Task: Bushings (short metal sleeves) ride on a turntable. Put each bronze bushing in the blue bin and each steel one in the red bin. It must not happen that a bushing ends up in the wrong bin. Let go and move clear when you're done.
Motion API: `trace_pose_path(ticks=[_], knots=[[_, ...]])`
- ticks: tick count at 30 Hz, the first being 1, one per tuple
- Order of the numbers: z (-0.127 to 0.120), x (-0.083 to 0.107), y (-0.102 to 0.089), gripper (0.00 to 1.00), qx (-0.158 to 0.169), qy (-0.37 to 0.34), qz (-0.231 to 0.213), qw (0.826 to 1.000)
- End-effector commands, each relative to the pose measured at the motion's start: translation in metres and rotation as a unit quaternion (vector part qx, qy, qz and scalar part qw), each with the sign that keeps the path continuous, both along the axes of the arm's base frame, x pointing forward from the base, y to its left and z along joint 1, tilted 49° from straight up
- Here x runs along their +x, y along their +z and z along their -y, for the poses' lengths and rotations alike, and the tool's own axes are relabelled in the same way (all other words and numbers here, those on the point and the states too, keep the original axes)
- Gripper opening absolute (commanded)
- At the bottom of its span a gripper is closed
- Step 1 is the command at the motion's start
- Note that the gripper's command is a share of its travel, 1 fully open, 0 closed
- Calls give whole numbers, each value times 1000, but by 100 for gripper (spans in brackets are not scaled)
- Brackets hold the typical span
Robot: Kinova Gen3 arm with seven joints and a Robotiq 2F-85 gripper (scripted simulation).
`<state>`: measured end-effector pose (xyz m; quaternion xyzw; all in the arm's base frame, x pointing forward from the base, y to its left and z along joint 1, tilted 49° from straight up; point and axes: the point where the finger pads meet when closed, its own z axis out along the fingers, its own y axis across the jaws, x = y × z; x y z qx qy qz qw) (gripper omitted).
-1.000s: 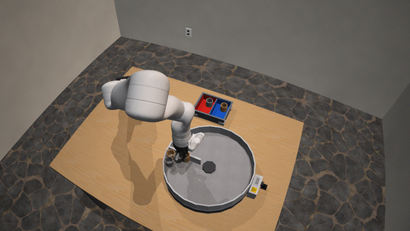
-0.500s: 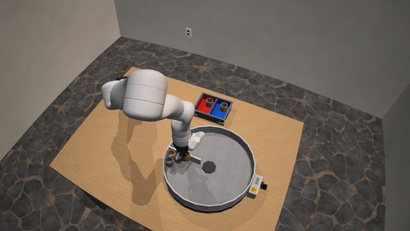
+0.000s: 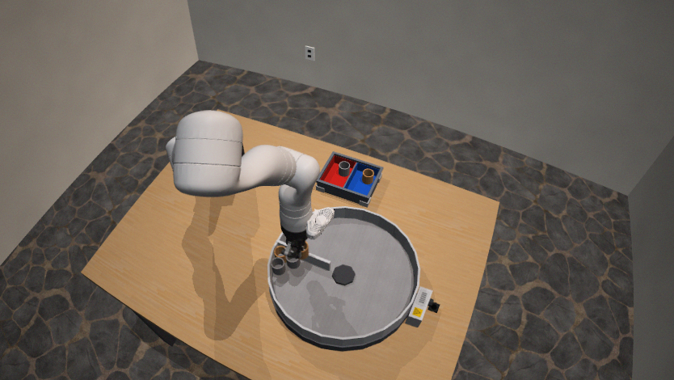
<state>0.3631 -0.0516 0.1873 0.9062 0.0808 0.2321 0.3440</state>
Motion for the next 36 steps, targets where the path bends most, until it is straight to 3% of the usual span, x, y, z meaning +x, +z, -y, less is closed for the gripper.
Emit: trace_pose_path(ticks=[1, 11, 16, 21, 26, 29, 33, 36], knots=[[-14, 0, 10, 0, 6, 9, 4, 1000], [-14, 0, 10, 0, 6, 9, 4, 1000], [-53, 0, -27, 0, 5, 8, 4, 1000], [-53, 0, -27, 0, 5, 8, 4, 1000], [-95, 1, -62, 0, 5, 8, 4, 1000], [-95, 1, -62, 0, 5, 8, 4, 1000], [-128, 1, -90, 0, 5, 8, 4, 1000], [-136, 1, -97, 0, 5, 8, 4, 1000]])
